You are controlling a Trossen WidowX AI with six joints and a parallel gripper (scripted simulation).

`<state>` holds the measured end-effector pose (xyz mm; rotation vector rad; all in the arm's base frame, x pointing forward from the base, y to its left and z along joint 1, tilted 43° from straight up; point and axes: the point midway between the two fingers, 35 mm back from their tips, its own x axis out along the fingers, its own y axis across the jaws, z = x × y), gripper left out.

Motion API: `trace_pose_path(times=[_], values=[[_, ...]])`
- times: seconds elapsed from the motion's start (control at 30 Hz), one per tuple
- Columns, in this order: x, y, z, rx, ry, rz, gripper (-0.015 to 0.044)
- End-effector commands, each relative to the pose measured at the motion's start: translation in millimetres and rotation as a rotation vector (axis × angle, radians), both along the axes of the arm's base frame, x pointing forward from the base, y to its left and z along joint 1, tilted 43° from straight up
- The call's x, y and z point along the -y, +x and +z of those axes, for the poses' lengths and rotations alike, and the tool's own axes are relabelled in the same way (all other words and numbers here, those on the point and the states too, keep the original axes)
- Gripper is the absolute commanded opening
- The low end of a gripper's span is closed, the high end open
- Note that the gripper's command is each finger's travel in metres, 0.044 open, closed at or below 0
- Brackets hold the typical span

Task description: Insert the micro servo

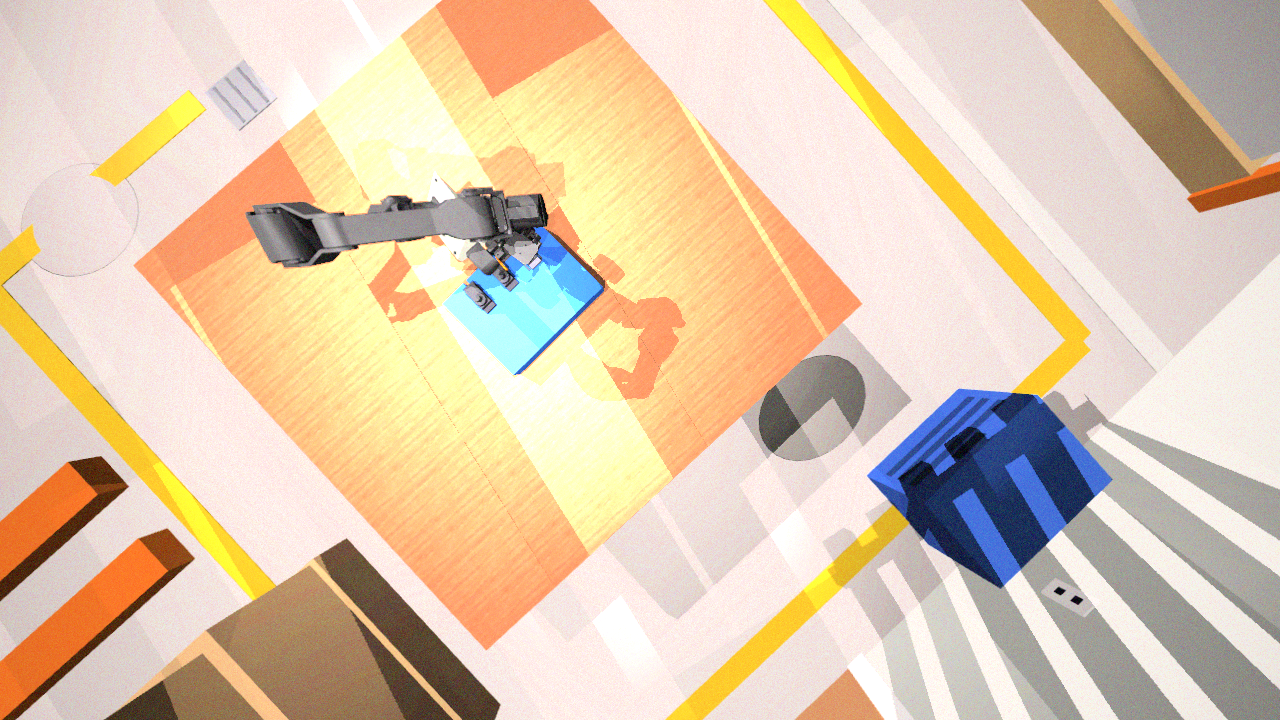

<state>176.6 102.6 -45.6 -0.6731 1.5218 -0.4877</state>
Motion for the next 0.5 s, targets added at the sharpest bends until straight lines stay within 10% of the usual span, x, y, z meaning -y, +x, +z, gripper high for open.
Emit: trace_pose_path(times=[0.0,0.47], values=[[0,0,0,0.0,-0.001,0.005,0.0105],[-21,0,26,0.001,0.002,0.013,0.0214]])
